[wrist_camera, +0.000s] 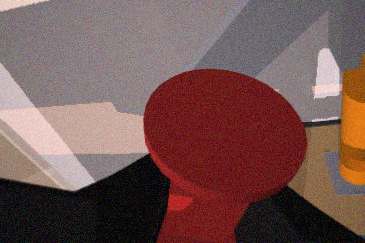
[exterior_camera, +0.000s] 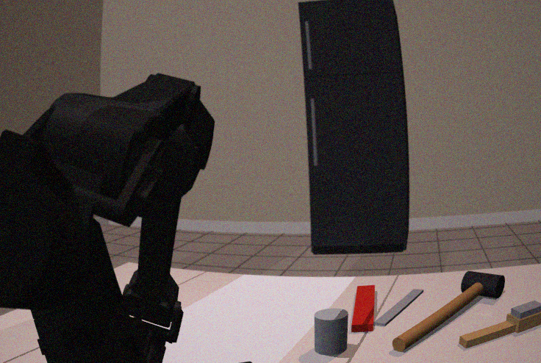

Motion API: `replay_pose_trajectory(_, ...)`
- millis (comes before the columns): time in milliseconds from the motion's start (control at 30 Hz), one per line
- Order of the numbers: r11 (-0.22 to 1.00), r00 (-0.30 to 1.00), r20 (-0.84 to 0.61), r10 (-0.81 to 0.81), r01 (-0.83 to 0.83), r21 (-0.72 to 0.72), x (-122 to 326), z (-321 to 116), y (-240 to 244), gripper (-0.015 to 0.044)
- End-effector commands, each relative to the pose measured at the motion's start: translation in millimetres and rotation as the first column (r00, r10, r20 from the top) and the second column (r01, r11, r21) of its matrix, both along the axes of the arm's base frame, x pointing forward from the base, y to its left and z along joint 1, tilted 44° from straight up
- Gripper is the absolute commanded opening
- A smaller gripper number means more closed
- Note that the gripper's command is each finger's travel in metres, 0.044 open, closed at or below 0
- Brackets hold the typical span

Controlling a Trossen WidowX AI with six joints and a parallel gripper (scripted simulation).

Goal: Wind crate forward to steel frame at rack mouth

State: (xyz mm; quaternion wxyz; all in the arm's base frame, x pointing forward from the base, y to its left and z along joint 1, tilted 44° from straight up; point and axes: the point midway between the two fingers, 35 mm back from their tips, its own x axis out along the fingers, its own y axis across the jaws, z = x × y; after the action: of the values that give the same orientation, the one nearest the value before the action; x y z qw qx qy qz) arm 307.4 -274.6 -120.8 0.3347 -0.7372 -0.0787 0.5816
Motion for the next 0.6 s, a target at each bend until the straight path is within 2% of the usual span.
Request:
replay_pose_trajectory(0, 0.999, 0.999, 0.025, 0.024, -0.025, 0.047, 15.4, 12.0, 22.4, 0.0000)
replay_pose_trajectory(567, 0.999, 0.999, 0.025, 0.024, -0.025, 0.048, 17.0, 14.6, 25.7, 0.0000)
